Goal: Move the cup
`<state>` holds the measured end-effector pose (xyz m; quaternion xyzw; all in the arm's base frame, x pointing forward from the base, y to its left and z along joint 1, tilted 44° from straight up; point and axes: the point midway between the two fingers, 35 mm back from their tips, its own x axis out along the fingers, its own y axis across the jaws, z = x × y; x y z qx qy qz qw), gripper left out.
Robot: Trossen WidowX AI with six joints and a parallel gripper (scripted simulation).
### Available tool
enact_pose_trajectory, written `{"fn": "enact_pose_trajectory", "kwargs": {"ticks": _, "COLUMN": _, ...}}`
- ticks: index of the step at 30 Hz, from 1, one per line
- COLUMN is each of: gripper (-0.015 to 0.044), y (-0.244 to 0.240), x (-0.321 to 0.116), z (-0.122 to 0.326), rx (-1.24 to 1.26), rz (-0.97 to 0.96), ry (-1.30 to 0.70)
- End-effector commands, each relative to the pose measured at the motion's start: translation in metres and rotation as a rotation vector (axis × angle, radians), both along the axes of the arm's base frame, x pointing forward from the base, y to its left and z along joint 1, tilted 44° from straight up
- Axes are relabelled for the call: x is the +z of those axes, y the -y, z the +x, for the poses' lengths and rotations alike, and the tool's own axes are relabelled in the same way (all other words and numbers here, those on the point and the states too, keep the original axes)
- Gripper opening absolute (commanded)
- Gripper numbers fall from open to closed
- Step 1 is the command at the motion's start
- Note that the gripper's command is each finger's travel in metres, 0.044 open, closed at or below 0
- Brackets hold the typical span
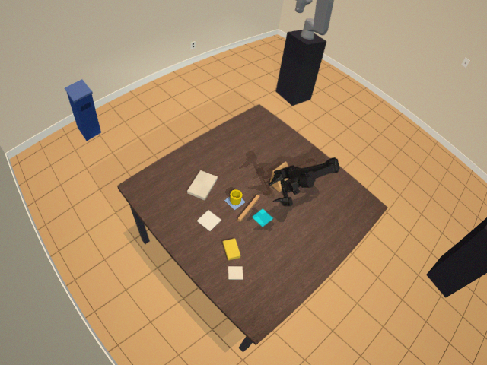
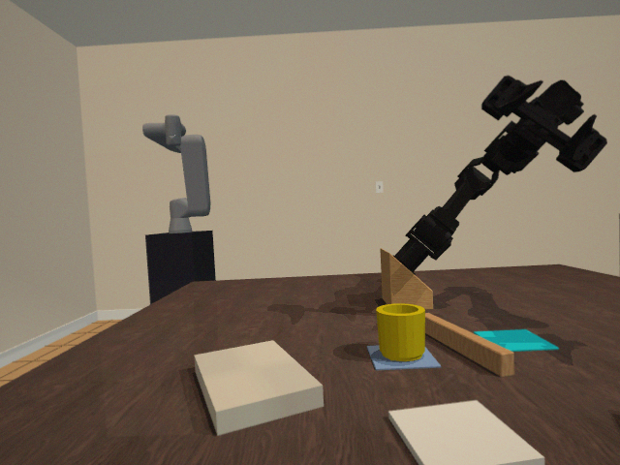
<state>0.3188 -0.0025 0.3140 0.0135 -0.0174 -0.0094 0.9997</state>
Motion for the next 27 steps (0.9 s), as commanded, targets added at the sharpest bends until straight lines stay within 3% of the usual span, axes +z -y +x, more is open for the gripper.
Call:
{"fn": "enact_pose_trajectory", "kwargs": {"ticks": 1, "gripper": 0.0374, "y": 0.000, "x": -0.002, "z": 0.002, "rx": 0.002, "rz": 0.004, "ry": -0.012}}
{"fn": "enact_pose_trajectory", "kwargs": {"ticks": 9, "gripper": 0.0167, "y": 0.011, "x": -0.110, "z": 0.050, "rx": 0.022, "rz": 0.267, "ry": -0.537}}
{"fn": "enact_pose_trajectory", "kwargs": {"ticks": 19, "gripper": 0.0167, "y": 0.025, "x": -0.242, "z": 0.044, "rx": -0.132, "rz": 0.800, "ry": -1.210}}
{"fn": "enact_pose_trajectory", "kwargs": {"ticks": 27, "gripper": 0.0167, "y": 0.028, "x": -0.311, "z": 0.010, "rx": -0.410, "rz": 1.320, "ry": -1.688}}
